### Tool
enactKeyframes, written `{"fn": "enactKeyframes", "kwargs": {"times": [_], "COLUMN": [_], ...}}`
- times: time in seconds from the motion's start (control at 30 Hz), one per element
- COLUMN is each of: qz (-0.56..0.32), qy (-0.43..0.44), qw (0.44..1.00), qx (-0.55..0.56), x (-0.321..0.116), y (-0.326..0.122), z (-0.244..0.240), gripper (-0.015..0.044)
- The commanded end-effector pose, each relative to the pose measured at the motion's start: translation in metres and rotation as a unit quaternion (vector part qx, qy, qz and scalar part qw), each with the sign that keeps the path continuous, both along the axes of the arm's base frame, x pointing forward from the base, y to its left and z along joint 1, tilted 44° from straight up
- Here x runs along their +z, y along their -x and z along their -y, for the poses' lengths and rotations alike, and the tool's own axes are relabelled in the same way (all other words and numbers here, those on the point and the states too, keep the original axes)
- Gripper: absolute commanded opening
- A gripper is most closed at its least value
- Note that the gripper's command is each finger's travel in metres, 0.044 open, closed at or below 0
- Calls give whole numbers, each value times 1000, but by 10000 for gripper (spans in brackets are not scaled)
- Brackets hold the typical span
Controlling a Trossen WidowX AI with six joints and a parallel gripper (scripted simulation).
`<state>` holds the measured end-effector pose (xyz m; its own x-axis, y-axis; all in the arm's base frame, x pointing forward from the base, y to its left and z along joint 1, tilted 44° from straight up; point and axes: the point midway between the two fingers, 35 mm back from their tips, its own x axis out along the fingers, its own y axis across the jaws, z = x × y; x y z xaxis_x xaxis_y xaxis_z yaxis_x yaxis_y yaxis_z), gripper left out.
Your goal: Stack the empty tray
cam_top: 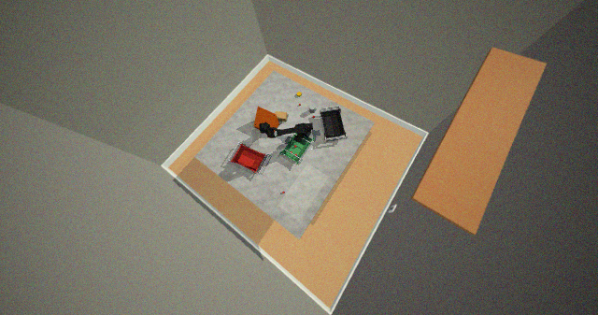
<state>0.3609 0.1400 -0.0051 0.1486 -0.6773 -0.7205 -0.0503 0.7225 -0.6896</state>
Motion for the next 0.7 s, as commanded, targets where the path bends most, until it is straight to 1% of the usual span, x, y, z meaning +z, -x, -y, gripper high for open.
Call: {"fn": "enactKeyframes", "kwargs": {"times": [0.0, 0.63, 0.67], "qz": [-2, -2, -2], "qy": [2, 2, 2], "qw": [1000, 1000, 1000], "qx": [-2, -2, -2], "x": [-1, -1, -1], "y": [0, 0, 0], "z": [3, 3, 3], "gripper": [88, 88, 61]}}
